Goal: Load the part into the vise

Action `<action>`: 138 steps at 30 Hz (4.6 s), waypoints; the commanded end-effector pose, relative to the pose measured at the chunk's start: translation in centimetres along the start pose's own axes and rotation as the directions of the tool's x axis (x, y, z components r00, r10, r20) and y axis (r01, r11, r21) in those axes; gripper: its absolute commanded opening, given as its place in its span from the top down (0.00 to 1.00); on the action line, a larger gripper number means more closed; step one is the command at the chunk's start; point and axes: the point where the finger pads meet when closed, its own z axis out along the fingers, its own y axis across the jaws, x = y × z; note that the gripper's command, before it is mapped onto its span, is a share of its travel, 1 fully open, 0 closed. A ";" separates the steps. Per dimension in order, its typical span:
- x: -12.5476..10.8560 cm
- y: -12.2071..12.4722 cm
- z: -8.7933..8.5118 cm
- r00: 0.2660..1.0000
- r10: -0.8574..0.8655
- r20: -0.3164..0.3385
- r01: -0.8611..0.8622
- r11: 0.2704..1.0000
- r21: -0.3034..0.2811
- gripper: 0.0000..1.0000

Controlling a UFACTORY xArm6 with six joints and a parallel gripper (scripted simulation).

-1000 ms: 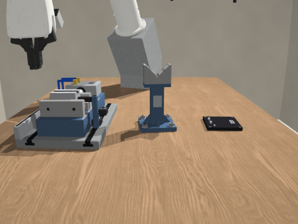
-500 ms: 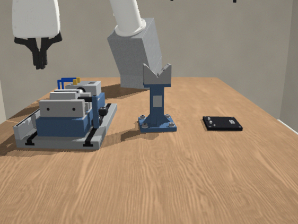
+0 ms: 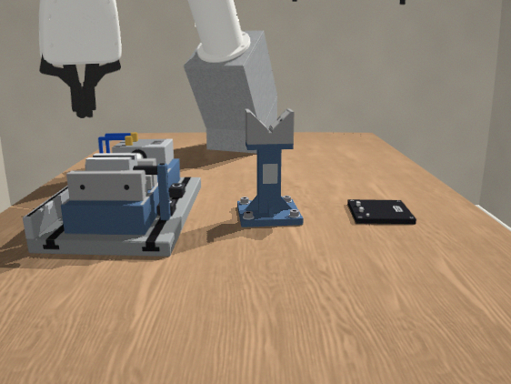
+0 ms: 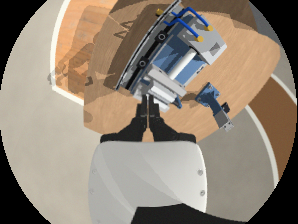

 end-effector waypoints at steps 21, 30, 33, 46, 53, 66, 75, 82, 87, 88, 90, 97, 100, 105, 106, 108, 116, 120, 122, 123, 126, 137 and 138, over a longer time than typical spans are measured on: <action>-0.4 3.1 -0.1 0.781 -0.624 0.016 0.624 0.781 0.005 1.00; -0.5 4.1 -0.2 0.634 -0.773 0.017 0.773 0.635 0.012 1.00; -0.5 4.4 -0.2 0.580 -0.815 0.017 0.815 0.580 0.014 1.00; -0.5 4.5 -0.2 0.561 -0.828 0.017 0.828 0.561 0.015 1.00; -0.5 4.5 -0.2 0.561 -0.828 0.017 0.828 0.561 0.015 1.00; -0.5 4.5 -0.2 0.561 -0.828 0.017 0.828 0.561 0.015 1.00; -0.5 4.5 -0.2 0.561 -0.828 0.017 0.828 0.561 0.015 1.00; -0.5 4.5 0.0 0.561 -0.828 0.017 0.828 0.561 0.015 1.00; -0.5 4.5 0.4 0.561 -0.828 0.017 0.828 0.561 0.014 1.00; -0.5 4.5 0.5 0.561 -0.828 0.017 0.828 0.561 0.014 1.00; -0.5 4.5 0.7 0.561 -0.828 0.017 0.828 0.561 0.014 1.00; -0.5 4.5 1.3 0.561 -0.828 0.017 0.828 0.561 0.014 1.00; -0.5 4.5 1.8 0.561 -0.828 0.017 0.828 0.561 0.014 1.00; -0.5 4.5 2.6 0.561 -0.828 0.017 0.828 0.561 0.014 1.00; -0.5 4.5 2.8 0.561 -0.828 0.017 0.828 0.561 0.014 1.00; -0.5 4.5 3.1 0.561 -0.828 0.017 0.828 0.561 0.014 1.00; -0.5 4.4 3.9 0.561 -0.828 0.017 0.828 0.561 0.014 1.00; -0.5 4.4 4.4 0.561 -0.828 0.017 0.828 0.561 0.014 1.00; -0.5 4.4 4.5 0.561 -0.828 0.017 0.828 0.561 0.014 1.00; -0.5 4.4 4.6 0.561 -0.828 0.017 0.828 0.561 0.014 1.00; -0.5 4.4 4.8 0.561 -0.828 0.017 0.828 0.561 0.014 1.00; -0.5 4.4 5.0 0.561 -0.828 0.017 0.828 0.561 0.014 1.00; -0.5 4.4 5.0 0.561 -0.828 0.017 0.828 0.561 0.014 1.00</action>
